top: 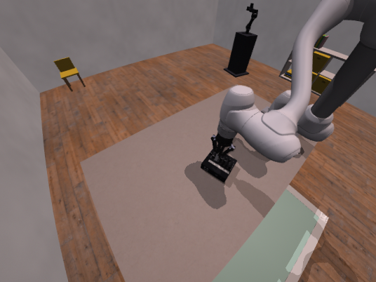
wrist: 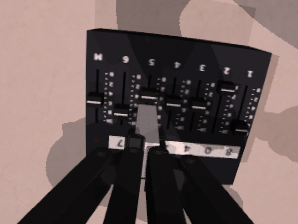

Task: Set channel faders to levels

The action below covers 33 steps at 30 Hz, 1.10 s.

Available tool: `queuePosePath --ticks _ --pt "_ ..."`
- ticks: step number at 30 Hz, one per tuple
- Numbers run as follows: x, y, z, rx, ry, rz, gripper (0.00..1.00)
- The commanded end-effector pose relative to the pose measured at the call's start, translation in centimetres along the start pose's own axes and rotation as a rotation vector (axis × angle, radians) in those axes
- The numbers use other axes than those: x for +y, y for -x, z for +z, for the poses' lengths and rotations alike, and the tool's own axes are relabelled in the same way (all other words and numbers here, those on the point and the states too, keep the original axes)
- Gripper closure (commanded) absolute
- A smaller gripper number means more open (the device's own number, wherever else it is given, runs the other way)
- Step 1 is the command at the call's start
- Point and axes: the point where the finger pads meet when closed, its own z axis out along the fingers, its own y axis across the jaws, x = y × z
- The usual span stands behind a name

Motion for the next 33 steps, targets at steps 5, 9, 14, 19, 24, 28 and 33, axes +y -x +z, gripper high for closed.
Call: queuePosePath --ticks 5,9,14,19,24,28,33 --pt "0.0 0.2 0.0 0.000 0.000 0.000 1.00" --pt "0.0 0.2 0.0 0.000 0.000 0.000 1.00" --pt "0.0 0.2 -0.6 0.000 0.000 0.000 1.00" --pt "0.0 0.2 -2.0 0.000 0.000 0.000 1.00" --pt "0.0 0.2 -2.9 0.000 0.000 0.000 1.00" --pt "0.0 0.2 -3.7 0.000 0.000 0.000 1.00" --pt "0.0 0.2 -4.0 0.000 0.000 0.000 1.00"
